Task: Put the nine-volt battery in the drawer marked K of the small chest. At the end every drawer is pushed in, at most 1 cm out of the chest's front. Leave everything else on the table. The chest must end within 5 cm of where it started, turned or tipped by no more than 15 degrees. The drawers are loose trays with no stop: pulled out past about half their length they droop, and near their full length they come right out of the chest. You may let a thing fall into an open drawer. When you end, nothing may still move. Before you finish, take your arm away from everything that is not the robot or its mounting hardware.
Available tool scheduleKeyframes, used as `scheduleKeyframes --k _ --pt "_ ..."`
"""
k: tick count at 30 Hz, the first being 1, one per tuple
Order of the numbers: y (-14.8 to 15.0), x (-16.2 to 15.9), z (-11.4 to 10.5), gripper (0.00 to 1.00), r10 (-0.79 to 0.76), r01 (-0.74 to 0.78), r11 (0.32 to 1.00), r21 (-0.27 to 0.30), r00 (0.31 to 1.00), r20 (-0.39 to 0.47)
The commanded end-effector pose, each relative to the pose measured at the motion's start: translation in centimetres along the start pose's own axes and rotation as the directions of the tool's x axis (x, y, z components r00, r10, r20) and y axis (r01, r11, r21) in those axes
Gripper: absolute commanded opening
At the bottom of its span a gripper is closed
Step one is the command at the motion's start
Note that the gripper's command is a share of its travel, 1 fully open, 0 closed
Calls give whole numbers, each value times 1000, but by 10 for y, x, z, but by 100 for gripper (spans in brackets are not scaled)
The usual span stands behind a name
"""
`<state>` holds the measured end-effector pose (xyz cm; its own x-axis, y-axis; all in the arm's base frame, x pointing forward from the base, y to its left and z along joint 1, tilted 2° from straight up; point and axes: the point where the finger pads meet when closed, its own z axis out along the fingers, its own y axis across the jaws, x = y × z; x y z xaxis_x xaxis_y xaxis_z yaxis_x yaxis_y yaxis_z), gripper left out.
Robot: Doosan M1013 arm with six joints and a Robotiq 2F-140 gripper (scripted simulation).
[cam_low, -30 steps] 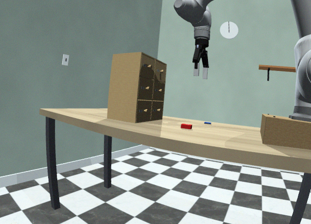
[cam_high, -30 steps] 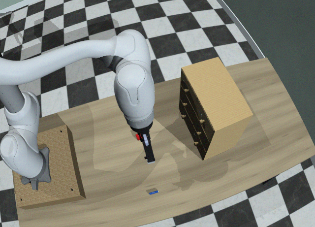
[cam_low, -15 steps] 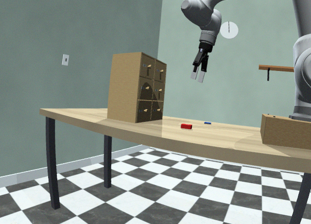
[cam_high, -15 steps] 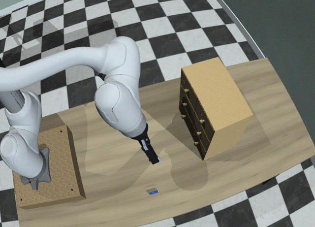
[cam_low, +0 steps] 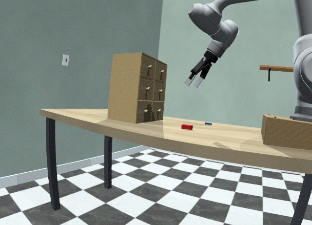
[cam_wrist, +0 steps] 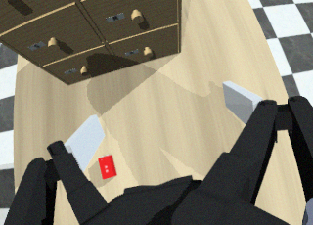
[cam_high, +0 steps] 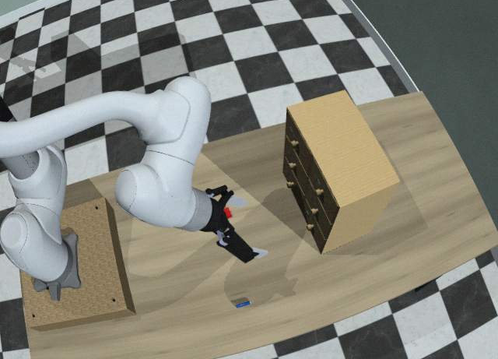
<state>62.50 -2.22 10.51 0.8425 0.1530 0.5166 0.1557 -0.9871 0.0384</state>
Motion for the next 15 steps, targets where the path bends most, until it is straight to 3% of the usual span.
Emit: scheduleKeyframes --k 1,15 --pt "0 -2 11 100 0 5 999 46 994 -111" --pt "-1 2 29 100 8 5 999 47 964 -264"
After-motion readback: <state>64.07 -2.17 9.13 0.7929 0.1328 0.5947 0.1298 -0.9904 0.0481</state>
